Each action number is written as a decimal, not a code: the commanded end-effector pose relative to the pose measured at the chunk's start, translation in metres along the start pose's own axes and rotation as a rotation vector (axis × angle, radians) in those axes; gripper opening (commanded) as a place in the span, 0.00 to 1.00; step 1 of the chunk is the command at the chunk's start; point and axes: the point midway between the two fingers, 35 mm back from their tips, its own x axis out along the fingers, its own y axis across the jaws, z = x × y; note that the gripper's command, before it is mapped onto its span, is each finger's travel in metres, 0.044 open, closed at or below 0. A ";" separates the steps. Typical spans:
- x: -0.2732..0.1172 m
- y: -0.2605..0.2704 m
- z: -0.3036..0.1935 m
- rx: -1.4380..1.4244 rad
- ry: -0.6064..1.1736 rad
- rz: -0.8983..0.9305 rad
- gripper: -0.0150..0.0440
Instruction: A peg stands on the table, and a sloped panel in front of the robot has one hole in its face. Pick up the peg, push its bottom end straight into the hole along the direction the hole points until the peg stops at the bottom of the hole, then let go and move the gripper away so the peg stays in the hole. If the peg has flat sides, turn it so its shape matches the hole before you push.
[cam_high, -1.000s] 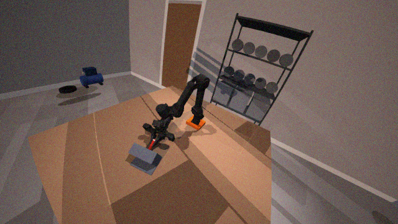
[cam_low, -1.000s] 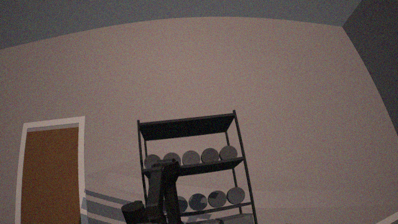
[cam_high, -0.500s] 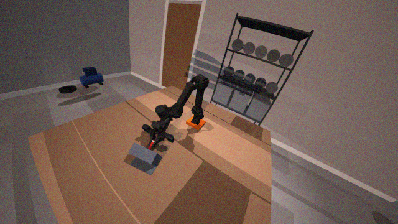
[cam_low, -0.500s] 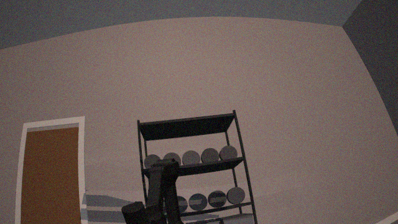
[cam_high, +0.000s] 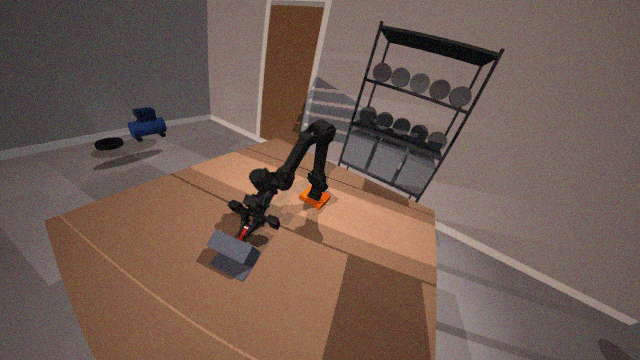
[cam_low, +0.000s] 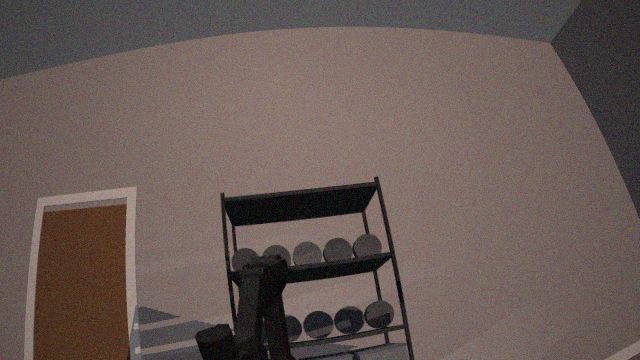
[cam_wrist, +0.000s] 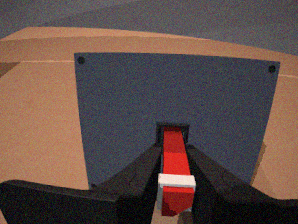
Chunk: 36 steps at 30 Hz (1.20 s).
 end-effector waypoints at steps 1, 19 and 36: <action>0.000 0.000 0.000 0.000 0.000 -0.001 0.52; -0.011 -0.002 0.001 0.000 0.002 -0.001 1.00; -0.031 -0.004 0.003 0.001 0.006 -0.002 1.00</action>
